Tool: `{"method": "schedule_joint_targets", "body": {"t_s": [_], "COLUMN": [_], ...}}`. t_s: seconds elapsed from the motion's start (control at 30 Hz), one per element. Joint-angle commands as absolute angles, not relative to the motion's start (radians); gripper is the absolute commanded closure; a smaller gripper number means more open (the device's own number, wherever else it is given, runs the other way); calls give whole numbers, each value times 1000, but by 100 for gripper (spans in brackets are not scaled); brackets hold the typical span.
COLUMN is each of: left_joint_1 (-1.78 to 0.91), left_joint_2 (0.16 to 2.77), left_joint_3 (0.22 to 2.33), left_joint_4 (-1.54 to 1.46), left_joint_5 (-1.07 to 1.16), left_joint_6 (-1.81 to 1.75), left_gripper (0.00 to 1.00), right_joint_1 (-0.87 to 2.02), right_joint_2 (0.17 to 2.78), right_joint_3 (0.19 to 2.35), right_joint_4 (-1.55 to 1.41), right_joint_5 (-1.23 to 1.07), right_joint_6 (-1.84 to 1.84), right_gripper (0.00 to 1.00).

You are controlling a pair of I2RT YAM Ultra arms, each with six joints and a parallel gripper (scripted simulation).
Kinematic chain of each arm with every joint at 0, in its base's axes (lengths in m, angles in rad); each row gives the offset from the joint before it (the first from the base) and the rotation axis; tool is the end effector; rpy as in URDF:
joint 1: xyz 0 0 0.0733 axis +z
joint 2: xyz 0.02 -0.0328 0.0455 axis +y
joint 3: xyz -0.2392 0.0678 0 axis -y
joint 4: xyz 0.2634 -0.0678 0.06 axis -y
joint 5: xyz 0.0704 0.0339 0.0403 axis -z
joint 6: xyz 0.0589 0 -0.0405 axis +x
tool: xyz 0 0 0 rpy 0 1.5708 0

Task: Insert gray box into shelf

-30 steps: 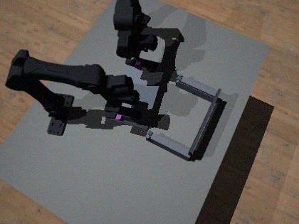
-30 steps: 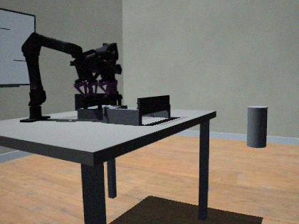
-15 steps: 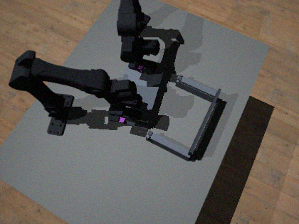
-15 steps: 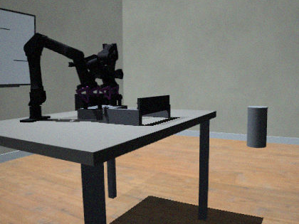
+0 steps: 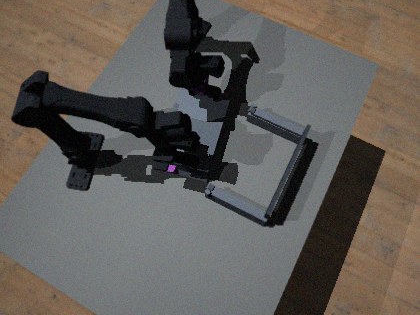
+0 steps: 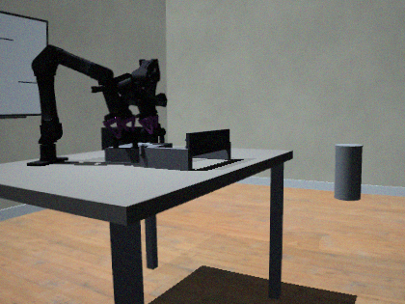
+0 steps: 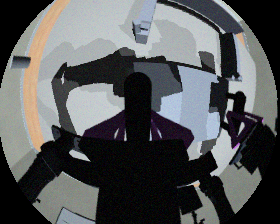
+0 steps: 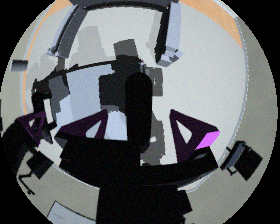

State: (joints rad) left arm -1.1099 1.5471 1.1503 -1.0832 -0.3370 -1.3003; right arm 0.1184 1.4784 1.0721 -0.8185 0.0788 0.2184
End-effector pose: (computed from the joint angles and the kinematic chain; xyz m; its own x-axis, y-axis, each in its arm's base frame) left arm 0.1482 -0.2521 0.1860 -0.9200 -0.1920 -0.3415 -0.2045 0.9789 0.0006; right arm 0.3055 0.0328 0.1865 -0.9317 0.1067 -0.3471 0.1133 0.9936 0.0012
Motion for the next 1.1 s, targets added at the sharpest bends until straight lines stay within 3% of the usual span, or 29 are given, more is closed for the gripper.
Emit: {"method": "schedule_joint_targets", "body": {"t_s": [0.0,0.17,0.2,1.07], "left_joint_1": [-1108,-1108,-1108,-1107], "left_joint_2": [1528,1528,1528,1514], "left_joint_3": [1167,1167,1167,1187], "left_joint_4": [-1094,-1094,-1094,-1105], "left_joint_5": [-348,-348,-348,-348], "left_joint_6": [-1292,-1292,-1292,-1293], "left_gripper": [85,85,85,85], "right_joint_1": [128,128,128,127], "right_joint_2": [1448,1448,1448,1446], "right_joint_3": [1093,1093,1093,1122], "right_joint_4": [-814,-814,-814,-837], "right_joint_5": [80,80,80,80], "right_joint_6": [212,212,212,217], "right_gripper": [0,0,85,85]}}
